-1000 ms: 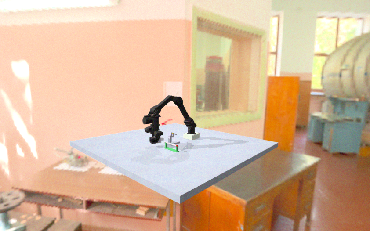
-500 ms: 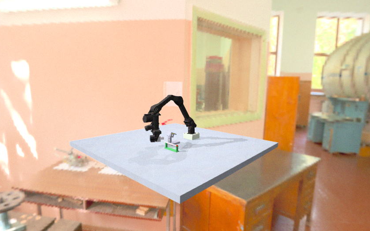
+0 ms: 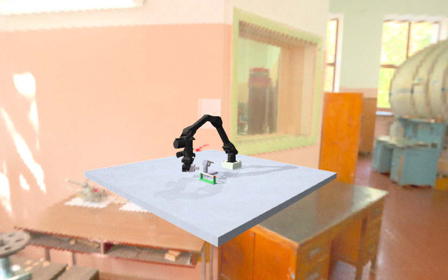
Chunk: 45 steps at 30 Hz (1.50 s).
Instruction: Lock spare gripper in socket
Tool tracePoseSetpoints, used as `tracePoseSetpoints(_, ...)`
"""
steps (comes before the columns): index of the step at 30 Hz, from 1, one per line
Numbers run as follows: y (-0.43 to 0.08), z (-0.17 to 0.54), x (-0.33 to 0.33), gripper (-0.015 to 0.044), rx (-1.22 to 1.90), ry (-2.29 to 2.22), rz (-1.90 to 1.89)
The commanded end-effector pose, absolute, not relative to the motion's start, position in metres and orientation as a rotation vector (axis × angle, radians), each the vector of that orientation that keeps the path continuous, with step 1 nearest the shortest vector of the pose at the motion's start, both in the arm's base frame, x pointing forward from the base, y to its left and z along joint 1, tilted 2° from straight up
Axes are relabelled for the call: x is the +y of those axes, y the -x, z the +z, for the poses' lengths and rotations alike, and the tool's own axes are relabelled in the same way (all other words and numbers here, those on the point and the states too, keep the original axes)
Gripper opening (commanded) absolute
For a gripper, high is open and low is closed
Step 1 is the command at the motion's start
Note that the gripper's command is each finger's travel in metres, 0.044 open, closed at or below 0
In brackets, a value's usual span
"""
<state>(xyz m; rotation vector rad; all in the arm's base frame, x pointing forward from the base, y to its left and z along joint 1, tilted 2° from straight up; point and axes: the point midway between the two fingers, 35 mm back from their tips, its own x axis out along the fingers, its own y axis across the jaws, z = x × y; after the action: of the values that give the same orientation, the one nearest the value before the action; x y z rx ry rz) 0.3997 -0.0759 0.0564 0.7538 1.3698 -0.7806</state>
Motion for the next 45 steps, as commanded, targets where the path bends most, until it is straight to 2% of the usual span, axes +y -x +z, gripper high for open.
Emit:
tracePoseSetpoints(1, -0.399, 0.059, -0.075, 0.0, 1.328, -0.842, -0.86)
tracePoseSetpoints(45, -0.388, 0.06, -0.071, 0.0, 0.786, -1.65, -1.609)
